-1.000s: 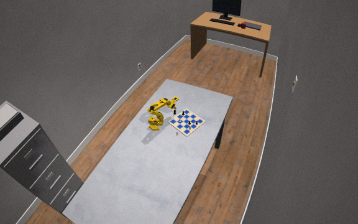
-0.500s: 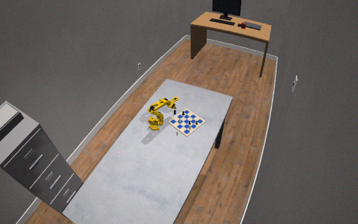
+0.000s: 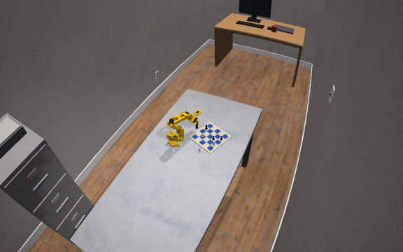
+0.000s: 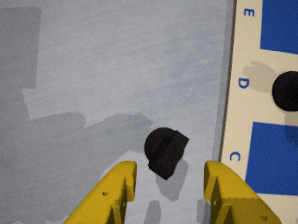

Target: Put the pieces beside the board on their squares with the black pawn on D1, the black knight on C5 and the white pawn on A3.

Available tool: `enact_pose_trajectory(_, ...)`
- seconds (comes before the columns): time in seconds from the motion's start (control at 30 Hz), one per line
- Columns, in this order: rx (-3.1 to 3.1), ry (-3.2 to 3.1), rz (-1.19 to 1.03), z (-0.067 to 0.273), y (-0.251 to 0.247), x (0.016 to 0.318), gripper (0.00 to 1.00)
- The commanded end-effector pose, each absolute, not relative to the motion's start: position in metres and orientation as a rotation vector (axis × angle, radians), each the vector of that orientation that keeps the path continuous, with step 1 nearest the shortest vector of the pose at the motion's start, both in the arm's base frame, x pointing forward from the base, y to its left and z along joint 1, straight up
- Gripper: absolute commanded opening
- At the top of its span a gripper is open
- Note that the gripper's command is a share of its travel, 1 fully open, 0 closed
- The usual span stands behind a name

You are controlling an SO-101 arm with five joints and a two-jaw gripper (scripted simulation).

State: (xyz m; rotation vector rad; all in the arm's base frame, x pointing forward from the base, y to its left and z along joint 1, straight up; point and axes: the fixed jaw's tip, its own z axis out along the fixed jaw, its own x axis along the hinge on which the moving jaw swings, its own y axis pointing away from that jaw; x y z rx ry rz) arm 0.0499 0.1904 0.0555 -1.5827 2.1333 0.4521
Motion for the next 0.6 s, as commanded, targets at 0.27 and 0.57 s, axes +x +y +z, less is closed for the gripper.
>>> enact_pose_trajectory(0.27,-1.591,2.146,0.448,0.031,0.190,0.048,0.13)
enact_pose_trajectory(0.57,-1.591,2.147,0.448,0.022,0.190,0.048,0.13)
